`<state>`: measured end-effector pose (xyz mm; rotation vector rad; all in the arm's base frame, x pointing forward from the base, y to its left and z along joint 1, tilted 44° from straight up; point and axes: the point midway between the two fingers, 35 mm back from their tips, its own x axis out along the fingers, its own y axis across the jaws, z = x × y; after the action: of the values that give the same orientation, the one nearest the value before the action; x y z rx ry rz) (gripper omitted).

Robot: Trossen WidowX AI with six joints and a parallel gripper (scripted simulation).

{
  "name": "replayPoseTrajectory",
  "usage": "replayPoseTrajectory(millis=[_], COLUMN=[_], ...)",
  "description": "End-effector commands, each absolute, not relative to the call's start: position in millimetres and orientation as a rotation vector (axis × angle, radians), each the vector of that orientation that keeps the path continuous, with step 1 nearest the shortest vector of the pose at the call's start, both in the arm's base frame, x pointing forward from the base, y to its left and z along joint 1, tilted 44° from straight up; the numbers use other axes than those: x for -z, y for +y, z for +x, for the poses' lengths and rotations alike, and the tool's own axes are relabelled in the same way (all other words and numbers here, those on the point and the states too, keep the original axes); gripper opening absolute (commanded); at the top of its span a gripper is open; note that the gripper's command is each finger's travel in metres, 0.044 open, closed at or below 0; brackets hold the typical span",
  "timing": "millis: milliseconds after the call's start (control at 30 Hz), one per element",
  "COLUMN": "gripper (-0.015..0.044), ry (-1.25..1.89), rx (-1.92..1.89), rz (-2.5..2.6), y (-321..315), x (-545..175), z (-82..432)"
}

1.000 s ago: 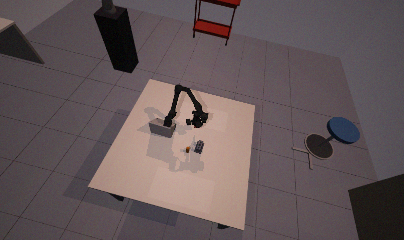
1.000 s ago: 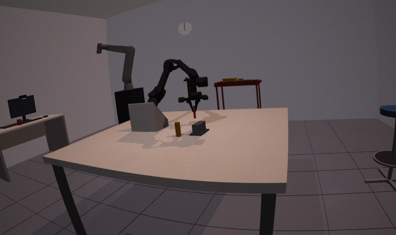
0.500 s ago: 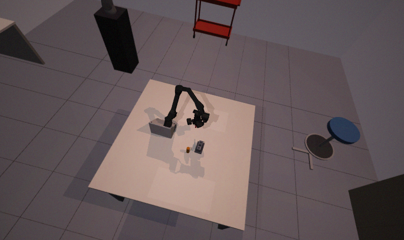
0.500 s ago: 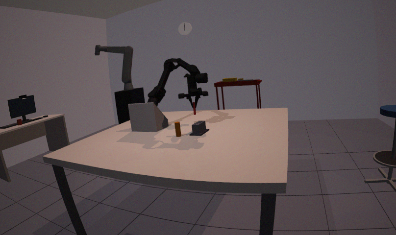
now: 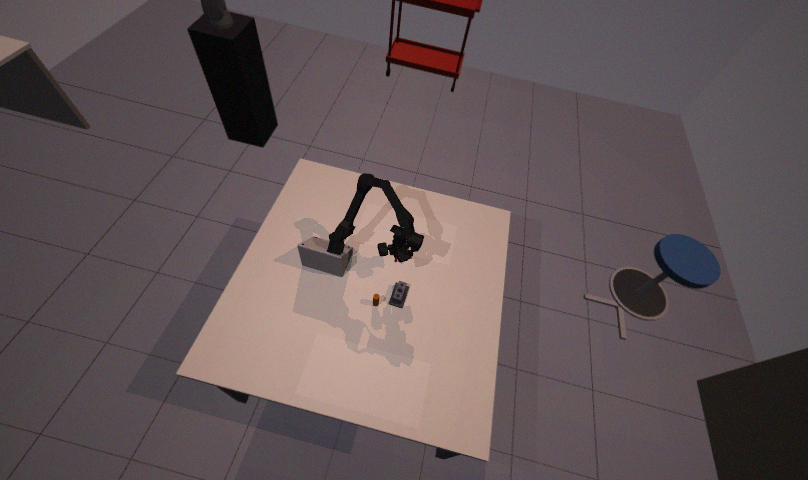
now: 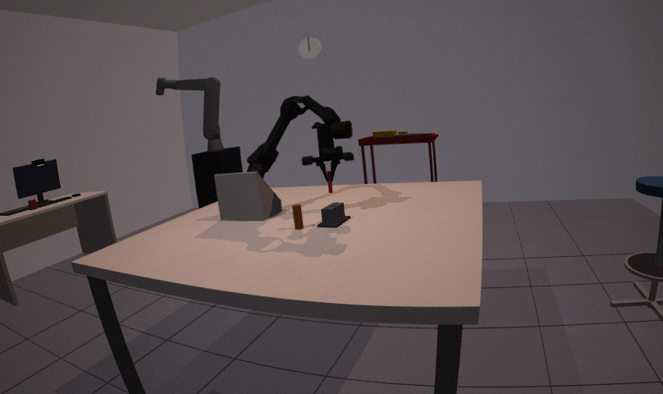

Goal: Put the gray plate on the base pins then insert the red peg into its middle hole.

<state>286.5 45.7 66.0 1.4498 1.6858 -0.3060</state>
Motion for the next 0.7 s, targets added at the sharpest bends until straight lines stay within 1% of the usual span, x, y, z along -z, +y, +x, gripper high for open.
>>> replayPoseTrajectory(millis=[0,667], gripper=[0.0,0.0], ry=[1.682,1.68], rx=[0.306,0.303], rz=[1.442,1.441], y=[36.7,-4.7], x=[-60.3,-25.1], z=[295.1,324.9])
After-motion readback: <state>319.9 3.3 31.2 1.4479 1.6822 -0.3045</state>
